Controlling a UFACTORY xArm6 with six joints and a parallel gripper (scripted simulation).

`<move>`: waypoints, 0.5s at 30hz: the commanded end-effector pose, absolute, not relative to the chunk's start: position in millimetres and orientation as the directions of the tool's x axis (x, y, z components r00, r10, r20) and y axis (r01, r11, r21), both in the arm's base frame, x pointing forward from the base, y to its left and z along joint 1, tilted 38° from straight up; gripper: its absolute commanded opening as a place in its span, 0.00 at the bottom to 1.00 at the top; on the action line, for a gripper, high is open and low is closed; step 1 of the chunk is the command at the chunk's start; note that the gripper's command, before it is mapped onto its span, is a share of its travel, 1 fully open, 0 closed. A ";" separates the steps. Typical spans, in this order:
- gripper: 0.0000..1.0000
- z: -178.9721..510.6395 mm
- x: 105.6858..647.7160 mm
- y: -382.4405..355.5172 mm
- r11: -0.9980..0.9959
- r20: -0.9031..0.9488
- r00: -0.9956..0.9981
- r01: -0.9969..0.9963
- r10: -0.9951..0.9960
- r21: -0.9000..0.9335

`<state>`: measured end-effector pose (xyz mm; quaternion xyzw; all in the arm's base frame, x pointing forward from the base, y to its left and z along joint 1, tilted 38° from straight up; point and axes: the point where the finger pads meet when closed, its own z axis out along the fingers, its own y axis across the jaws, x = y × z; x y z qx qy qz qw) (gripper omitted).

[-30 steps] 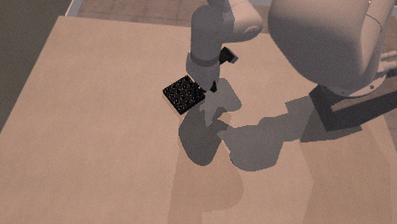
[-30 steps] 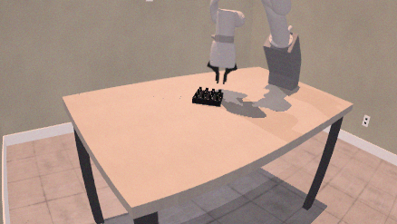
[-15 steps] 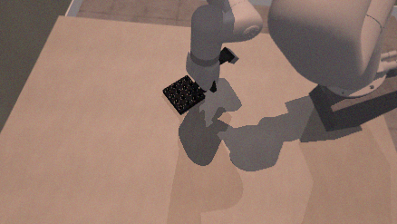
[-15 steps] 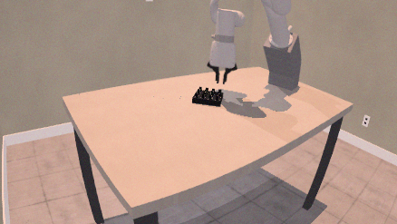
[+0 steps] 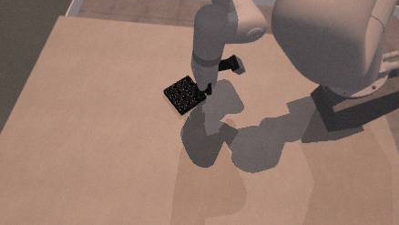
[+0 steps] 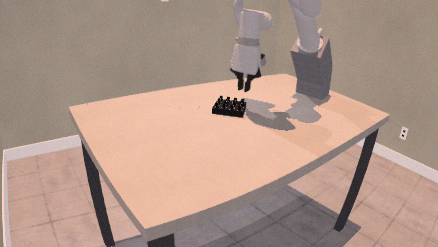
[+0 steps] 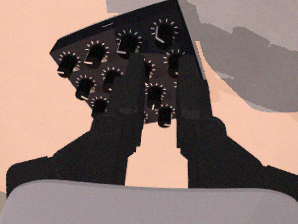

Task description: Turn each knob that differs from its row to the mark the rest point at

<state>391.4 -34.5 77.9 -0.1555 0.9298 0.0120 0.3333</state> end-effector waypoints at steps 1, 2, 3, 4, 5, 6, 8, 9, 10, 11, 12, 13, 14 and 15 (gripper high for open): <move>0.19 79.4 390.5 -34.6 0.981 -0.618 -0.775 -0.190 -0.133 0.026; 0.19 79.7 390.2 -34.6 0.985 -0.617 -0.781 -0.164 -0.101 0.047; 0.19 79.9 390.0 -34.6 0.988 -0.615 -0.785 -0.139 -0.069 0.067; 0.19 80.1 389.8 -34.6 0.990 -0.613 -0.789 -0.114 -0.037 0.086; 0.19 80.4 389.6 -34.7 0.990 -0.610 -0.793 -0.088 -0.006 0.106; 0.19 80.6 389.4 -34.7 0.990 -0.606 -0.795 -0.063 0.026 0.125; 0.19 81.0 389.0 -34.7 0.987 -0.597 -0.797 -0.013 0.088 0.163; 0.19 81.3 388.8 -34.8 0.983 -0.592 -0.797 0.012 0.119 0.182; 0.19 81.5 388.6 -34.8 0.979 -0.585 -0.797 0.037 0.150 0.200; 0.19 81.7 388.4 -34.8 0.974 -0.579 -0.795 0.062 0.181 0.219; 0.19 81.7 388.4 -34.8 0.974 -0.579 -0.795 0.062 0.181 0.219; 0.19 81.7 388.4 -34.8 0.974 -0.579 -0.795 0.062 0.181 0.219; 0.19 82.3 387.9 -34.9 0.957 -0.560 -0.788 0.124 0.256 0.263; 0.19 82.5 387.6 -34.9 0.947 -0.550 -0.783 0.152 0.290 0.283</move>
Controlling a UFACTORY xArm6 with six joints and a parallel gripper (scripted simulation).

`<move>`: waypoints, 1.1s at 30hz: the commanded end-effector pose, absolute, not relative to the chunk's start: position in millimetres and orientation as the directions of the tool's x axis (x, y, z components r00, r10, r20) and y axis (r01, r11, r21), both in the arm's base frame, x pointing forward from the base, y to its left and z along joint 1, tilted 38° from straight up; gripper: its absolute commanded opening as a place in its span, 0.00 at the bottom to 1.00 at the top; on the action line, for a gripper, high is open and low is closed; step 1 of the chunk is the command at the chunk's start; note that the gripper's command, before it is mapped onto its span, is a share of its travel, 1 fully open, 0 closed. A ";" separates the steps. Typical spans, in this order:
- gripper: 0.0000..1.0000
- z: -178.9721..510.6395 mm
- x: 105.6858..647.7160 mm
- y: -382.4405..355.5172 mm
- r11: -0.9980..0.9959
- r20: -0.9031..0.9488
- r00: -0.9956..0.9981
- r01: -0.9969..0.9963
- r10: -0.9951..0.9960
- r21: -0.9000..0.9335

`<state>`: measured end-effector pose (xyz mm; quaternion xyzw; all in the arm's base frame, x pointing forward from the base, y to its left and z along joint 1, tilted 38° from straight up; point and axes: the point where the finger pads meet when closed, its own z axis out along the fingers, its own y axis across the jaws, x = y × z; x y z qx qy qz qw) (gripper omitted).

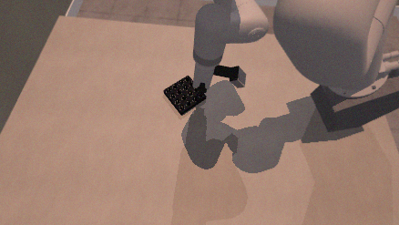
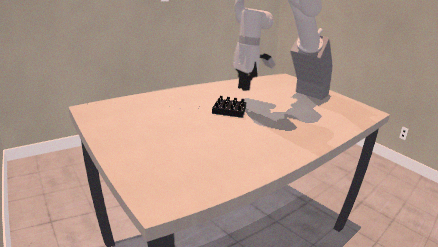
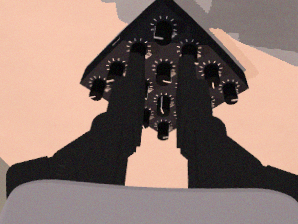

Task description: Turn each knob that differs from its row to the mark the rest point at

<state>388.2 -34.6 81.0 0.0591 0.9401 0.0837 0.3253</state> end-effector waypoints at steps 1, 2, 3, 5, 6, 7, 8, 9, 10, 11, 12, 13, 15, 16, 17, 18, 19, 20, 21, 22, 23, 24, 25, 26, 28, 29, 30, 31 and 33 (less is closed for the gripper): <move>0.19 82.7 387.5 -34.9 0.941 -0.544 -0.779 0.168 0.310 0.294; 0.19 82.8 387.3 -35.0 0.932 -0.536 -0.775 0.190 0.335 0.309; 0.19 83.1 387.1 -35.0 0.921 -0.526 -0.768 0.214 0.364 0.326; 0.19 83.5 386.7 -35.1 0.896 -0.504 -0.753 0.263 0.423 0.358; 0.19 83.7 386.5 -35.1 0.882 -0.493 -0.744 0.286 0.450 0.374; 0.19 83.9 386.3 -35.1 0.868 -0.481 -0.735 0.309 0.478 0.389; 0.19 84.1 386.0 -35.2 0.852 -0.469 -0.725 0.332 0.505 0.404; 0.19 84.3 385.8 -35.2 0.836 -0.456 -0.714 0.354 0.531 0.418; 0.19 84.6 385.6 -35.2 0.819 -0.443 -0.703 0.377 0.557 0.432; 0.19 84.8 385.4 -35.3 0.802 -0.429 -0.691 0.398 0.582 0.446; 0.19 85.0 385.2 -35.3 0.783 -0.415 -0.678 0.420 0.607 0.459; 0.19 85.2 385.0 -35.3 0.764 -0.400 -0.665 0.441 0.631 0.472; 0.19 85.2 385.0 -35.3 0.764 -0.400 -0.665 0.441 0.631 0.472; 0.19 85.6 384.5 -35.4 0.722 -0.370 -0.635 0.482 0.678 0.496; 0.19 85.9 384.2 -35.5 0.688 -0.345 -0.611 0.513 0.713 0.513; 0.19 86.0 384.0 -35.5 0.673 -0.334 -0.600 0.525 0.727 0.520; 0.19 86.2 383.8 -35.6 0.654 -0.321 -0.586 0.541 0.744 0.529; 0.19 86.4 383.6 -35.6 0.631 -0.304 -0.569 0.559 0.764 0.538; 0.19 86.6 383.4 -35.6 0.606 -0.287 -0.551 0.577 0.784 0.548; 0.19 86.8 383.1 -35.7 0.581 -0.269 -0.532 0.594 0.803 0.557; 0.19 87.0 382.9 -35.7 0.556 -0.252 -0.514 0.610 0.820 0.565; 0.19 87.2 382.7 -35.8 0.530 -0.234 -0.494 0.626 0.837 0.572; 0.19 87.4 382.5 -35.8 0.504 -0.217 -0.475 0.641 0.853 0.579; 0.19 87.6 382.3 -35.9 0.479 -0.200 -0.456 0.655 0.867 0.585; 0.19 87.8 382.0 -35.9 0.442 -0.175 -0.428 0.673 0.887 0.593; 0.19 87.9 381.9 -35.9 0.430 -0.167 -0.419 0.679 0.893 0.595; 0.19 88.0 381.8 -36.0 0.422 -0.162 -0.412 0.683 0.897 0.597; 0.19 88.0 381.8 -36.0 0.422 -0.162 -0.412 0.683 0.897 0.597; 0.19 88.0 381.7 -36.0 0.416 -0.158 -0.408 0.685 0.899 0.597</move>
